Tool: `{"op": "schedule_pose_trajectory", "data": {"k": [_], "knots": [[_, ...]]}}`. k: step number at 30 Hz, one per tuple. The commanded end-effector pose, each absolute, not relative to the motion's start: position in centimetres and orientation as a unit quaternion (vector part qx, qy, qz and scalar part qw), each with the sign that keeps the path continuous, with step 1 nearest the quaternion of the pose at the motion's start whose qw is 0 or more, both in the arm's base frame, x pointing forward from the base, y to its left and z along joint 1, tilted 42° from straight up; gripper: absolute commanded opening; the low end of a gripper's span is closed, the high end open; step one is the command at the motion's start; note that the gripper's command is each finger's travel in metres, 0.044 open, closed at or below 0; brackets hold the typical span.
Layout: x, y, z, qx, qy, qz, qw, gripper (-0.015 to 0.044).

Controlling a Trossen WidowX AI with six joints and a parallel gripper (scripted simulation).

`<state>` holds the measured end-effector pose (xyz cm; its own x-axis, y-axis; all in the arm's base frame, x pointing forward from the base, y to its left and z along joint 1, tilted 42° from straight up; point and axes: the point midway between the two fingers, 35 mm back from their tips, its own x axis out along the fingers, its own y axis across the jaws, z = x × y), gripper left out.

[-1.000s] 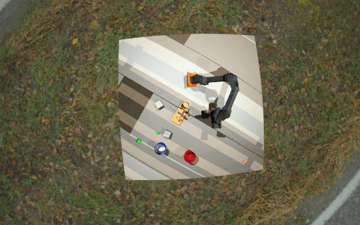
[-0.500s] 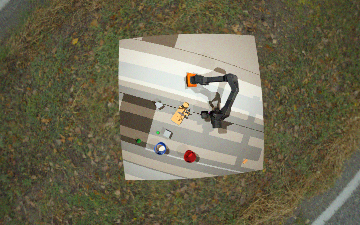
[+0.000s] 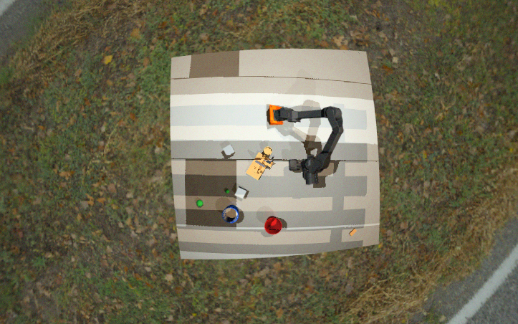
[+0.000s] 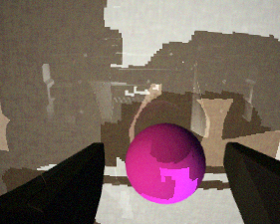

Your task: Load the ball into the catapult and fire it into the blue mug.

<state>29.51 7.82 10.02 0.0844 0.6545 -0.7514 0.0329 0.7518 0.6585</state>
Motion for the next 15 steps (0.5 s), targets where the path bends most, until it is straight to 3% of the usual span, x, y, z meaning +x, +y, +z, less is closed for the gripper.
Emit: {"op": "schedule_pose_trajectory", "data": {"k": [1, 9, 13, 15], "knots": [[29.3, 8.1, 9.8, 0.273, 0.640, 0.228, 0.681, 0.0169], [29.3, 8.1, 9.8, 0.273, 0.640, 0.228, 0.681, 0.0096], [29.4, 7.5, 10.4, 0.272, 0.640, 0.227, 0.682, 0.0000], [29.5, 6.8, 11.2, 0.271, 0.640, 0.226, 0.682, 0.0000]]}}
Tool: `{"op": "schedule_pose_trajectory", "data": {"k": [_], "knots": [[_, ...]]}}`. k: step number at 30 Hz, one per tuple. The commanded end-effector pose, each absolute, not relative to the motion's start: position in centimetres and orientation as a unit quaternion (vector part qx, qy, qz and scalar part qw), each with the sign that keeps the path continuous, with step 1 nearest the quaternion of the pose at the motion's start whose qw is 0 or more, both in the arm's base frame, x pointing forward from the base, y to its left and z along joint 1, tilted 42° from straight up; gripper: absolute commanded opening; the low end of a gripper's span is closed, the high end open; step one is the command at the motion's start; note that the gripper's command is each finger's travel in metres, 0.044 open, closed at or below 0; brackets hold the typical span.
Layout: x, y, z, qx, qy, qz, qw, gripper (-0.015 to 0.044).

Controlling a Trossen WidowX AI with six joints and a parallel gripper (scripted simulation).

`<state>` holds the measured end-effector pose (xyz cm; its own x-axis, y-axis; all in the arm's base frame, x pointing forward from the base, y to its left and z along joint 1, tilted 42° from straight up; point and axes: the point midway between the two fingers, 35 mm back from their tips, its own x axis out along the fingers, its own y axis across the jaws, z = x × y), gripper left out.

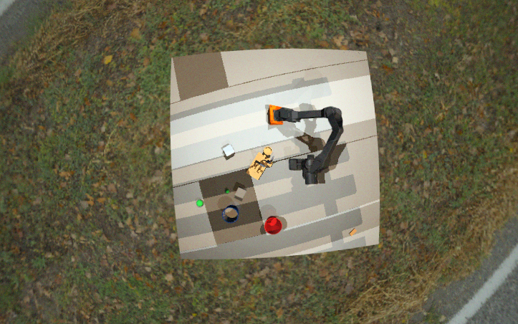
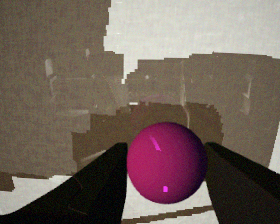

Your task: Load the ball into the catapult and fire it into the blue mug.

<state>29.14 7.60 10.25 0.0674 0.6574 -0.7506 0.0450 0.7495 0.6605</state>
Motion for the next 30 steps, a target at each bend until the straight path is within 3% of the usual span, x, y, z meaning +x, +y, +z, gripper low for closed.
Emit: {"op": "schedule_pose_trajectory", "data": {"k": [1, 20, 30], "knots": [[29.5, 6.4, 11.6, 0.271, 0.641, 0.225, 0.682, 0.0000], [27.8, 0.2, 19.3, 0.272, 0.642, 0.226, 0.681, 0.0000], [27.8, -2.6, 16.4, 0.299, 0.671, 0.192, 0.651, 0.0000]]}}
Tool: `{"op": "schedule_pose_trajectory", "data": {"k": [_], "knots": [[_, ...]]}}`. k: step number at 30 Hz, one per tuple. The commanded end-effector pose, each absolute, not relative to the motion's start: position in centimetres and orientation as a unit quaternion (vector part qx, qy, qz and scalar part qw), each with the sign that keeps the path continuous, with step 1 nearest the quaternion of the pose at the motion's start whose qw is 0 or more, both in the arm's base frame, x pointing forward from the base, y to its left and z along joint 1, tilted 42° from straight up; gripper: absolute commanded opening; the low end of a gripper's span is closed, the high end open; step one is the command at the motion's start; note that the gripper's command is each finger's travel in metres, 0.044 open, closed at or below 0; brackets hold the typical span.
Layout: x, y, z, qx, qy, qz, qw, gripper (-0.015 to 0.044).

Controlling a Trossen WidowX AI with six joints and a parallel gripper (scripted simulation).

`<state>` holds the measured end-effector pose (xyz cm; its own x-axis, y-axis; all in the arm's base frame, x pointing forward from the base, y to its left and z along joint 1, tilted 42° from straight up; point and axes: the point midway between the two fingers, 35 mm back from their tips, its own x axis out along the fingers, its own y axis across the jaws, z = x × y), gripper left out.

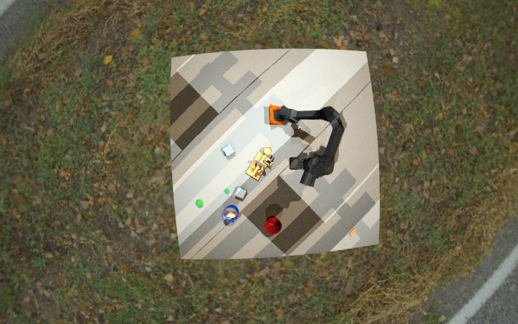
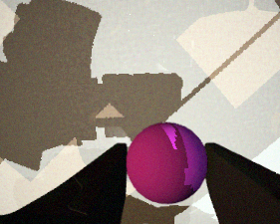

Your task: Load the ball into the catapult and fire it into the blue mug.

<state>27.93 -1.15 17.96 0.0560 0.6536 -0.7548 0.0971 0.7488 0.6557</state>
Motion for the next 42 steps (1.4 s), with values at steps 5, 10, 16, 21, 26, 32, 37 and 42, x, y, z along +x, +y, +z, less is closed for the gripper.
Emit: {"op": "schedule_pose_trajectory", "data": {"k": [5, 10, 16, 21, 26, 32, 37, 42], "knots": [[27.4, -4.9, 13.7, 0.325, 0.695, 0.165, 0.620, 0.0000], [26.4, -7.1, 11.0, 0.352, 0.716, 0.143, 0.586, 0.0000], [24.8, -9.3, 8.0, 0.383, 0.737, 0.121, 0.543, 0.0000], [23.1, -10.9, 5.7, 0.410, 0.752, 0.109, 0.504, 0.0000], [21.3, -12.1, 3.6, 0.435, 0.763, 0.101, 0.467, 0.0000], [20.0, -12.7, 2.3, 0.450, 0.769, 0.098, 0.443, 0.0000], [20.1, -12.2, 1.8, 0.450, 0.769, 0.099, 0.444, 0.0000], [20.1, -11.7, 1.2, 0.450, 0.769, 0.099, 0.444, 0.0000]]}}
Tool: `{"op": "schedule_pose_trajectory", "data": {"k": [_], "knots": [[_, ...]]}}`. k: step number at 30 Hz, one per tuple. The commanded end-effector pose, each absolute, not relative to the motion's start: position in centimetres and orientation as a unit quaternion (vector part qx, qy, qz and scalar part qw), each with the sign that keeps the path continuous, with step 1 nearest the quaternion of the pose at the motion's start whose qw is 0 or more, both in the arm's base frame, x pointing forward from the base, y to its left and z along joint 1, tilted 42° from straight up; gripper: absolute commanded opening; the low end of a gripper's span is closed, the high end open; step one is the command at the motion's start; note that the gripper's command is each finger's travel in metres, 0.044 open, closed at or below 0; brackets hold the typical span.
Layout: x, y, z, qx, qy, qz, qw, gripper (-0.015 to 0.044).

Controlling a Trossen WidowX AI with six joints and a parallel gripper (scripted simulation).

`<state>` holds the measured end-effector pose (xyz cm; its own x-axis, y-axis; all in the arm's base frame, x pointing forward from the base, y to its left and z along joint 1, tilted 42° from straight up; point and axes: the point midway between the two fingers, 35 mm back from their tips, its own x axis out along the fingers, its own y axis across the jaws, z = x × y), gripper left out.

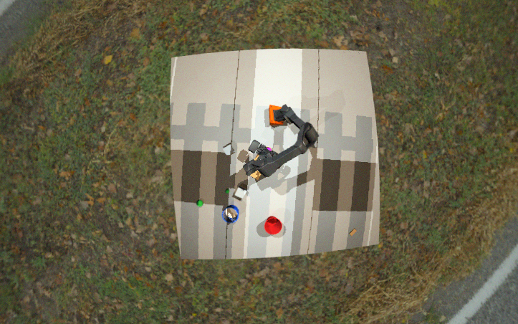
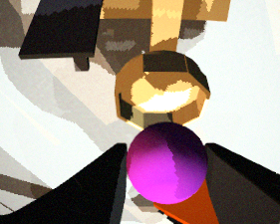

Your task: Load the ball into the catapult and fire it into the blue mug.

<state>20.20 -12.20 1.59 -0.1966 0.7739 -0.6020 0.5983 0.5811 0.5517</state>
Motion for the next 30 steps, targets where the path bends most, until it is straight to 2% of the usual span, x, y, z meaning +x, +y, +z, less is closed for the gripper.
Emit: {"op": "schedule_pose_trajectory", "data": {"k": [1, 19, 30], "knots": [[20.1, -11.7, 1.2, 0.450, 0.769, 0.099, 0.444, 0.0000], [20.2, -11.3, 0.4, 0.447, 0.768, 0.098, 0.448, 0.0000], [20.3, -11.7, 0.8, 0.446, 0.765, 0.092, 0.455, 0.0289]]}}
